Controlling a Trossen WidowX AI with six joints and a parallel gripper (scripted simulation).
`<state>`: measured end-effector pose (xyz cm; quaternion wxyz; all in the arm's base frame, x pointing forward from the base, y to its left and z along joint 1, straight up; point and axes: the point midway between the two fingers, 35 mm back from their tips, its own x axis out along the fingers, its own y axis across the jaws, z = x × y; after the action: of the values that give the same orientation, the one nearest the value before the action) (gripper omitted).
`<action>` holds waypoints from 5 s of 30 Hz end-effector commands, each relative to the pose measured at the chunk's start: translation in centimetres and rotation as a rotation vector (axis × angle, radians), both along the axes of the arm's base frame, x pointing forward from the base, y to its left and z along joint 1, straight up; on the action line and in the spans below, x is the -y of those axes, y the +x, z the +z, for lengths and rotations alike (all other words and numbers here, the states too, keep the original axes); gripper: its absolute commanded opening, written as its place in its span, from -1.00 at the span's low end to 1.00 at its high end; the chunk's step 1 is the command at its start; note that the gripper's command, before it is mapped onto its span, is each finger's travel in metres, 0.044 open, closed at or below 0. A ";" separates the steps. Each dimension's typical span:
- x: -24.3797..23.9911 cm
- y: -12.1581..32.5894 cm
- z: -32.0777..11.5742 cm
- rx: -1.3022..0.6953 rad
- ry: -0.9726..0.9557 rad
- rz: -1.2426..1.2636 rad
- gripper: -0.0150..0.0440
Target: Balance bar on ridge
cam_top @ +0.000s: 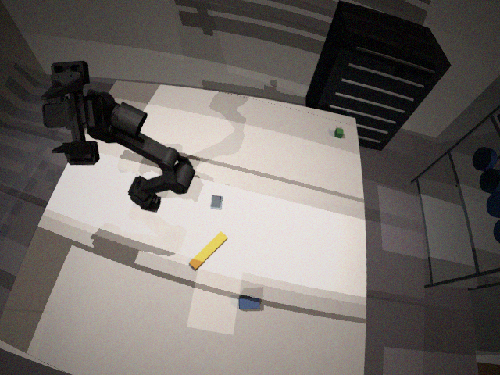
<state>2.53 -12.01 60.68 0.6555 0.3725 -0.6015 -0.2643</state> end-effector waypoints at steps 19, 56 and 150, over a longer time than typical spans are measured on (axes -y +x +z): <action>-2.2 -7.7 1.6 0.300 -0.122 -0.145 0.58; -17.9 -19.1 1.5 0.730 -0.660 -0.501 0.58; -44.1 19.7 -21.0 -0.129 -2.627 -0.646 0.58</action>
<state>20.49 32.63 40.90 0.4513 -0.6827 -0.4683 0.3331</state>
